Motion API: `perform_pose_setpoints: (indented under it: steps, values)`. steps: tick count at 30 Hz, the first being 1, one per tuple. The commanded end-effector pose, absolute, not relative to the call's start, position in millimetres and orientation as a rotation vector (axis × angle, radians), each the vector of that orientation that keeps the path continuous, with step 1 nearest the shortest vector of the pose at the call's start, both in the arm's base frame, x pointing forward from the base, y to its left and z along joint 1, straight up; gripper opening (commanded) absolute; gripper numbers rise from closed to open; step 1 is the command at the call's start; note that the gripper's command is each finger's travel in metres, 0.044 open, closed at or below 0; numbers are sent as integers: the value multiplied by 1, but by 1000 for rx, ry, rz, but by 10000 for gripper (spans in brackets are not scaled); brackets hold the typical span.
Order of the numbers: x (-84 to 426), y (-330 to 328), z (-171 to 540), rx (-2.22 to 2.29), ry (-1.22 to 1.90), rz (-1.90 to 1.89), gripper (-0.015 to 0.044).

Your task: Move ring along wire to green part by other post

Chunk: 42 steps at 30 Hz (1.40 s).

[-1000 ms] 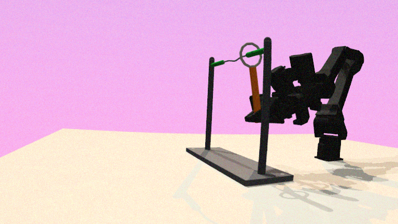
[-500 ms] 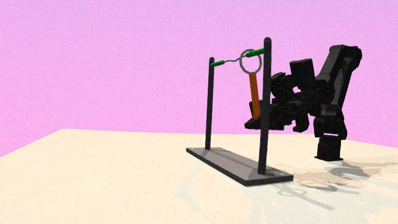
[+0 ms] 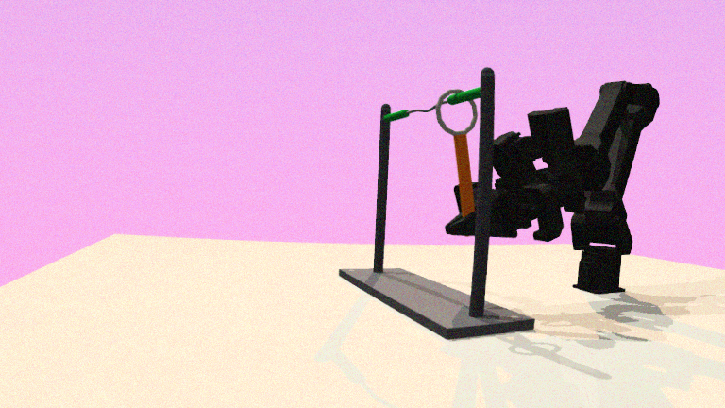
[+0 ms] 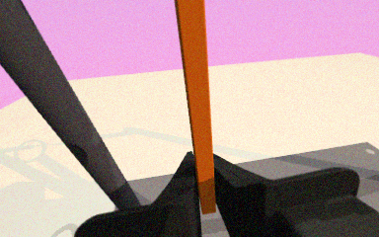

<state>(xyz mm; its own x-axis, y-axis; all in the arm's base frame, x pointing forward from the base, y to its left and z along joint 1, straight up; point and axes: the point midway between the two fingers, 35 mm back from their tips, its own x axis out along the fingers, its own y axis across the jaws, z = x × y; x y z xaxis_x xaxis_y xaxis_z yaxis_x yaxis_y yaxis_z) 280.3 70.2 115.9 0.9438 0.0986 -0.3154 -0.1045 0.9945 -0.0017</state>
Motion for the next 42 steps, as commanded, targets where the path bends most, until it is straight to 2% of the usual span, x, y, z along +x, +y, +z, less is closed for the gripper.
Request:
perform_pose_setpoints:
  steps: [1,9,42]
  values:
    - [280,70,116,-18,320,103,-45]
    - [280,70,116,-18,321,103,160]
    - [233,65,132,-14,323,100,160]
